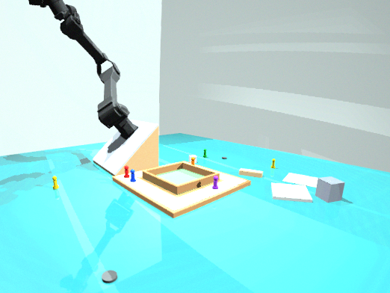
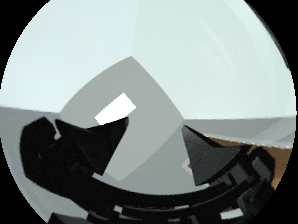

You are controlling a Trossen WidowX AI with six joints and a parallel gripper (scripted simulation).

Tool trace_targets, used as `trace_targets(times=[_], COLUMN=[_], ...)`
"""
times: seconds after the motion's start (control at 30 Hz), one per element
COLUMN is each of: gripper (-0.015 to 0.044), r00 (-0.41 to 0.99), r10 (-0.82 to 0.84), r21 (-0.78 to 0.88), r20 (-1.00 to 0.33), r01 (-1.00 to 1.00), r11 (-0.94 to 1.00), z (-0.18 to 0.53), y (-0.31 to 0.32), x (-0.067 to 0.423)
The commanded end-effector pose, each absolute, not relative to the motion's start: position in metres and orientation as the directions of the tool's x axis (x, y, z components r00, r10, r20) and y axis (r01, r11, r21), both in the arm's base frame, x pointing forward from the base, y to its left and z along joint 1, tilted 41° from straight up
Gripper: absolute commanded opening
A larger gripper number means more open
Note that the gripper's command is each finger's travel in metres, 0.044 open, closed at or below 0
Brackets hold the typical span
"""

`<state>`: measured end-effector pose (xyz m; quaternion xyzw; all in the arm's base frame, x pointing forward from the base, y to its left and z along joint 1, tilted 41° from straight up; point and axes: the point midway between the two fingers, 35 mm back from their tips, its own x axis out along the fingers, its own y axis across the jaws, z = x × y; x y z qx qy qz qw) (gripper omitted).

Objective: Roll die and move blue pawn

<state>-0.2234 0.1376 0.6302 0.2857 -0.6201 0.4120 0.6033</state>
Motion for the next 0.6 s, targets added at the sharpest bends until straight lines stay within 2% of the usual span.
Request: trace_targets(times=[0.0,0.13,0.33,0.57], gripper=[0.0374,0.0275,0.0275,0.0275], r00=[-0.104,-0.003,0.137,0.37], r10=[0.139,0.064,-0.011,-0.076], r21=[-0.16,-0.031,0.13,0.375], r20=[0.985,0.998,0.991,0.926], r01=[-0.854,-0.892,-0.912,-0.877], r11=[0.495,0.451,0.388,0.301], z=[0.631,0.651,0.666,0.668], y=[0.136,0.097,0.055,0.012], x=[-0.221,-0.179,-0.12,-0.021])
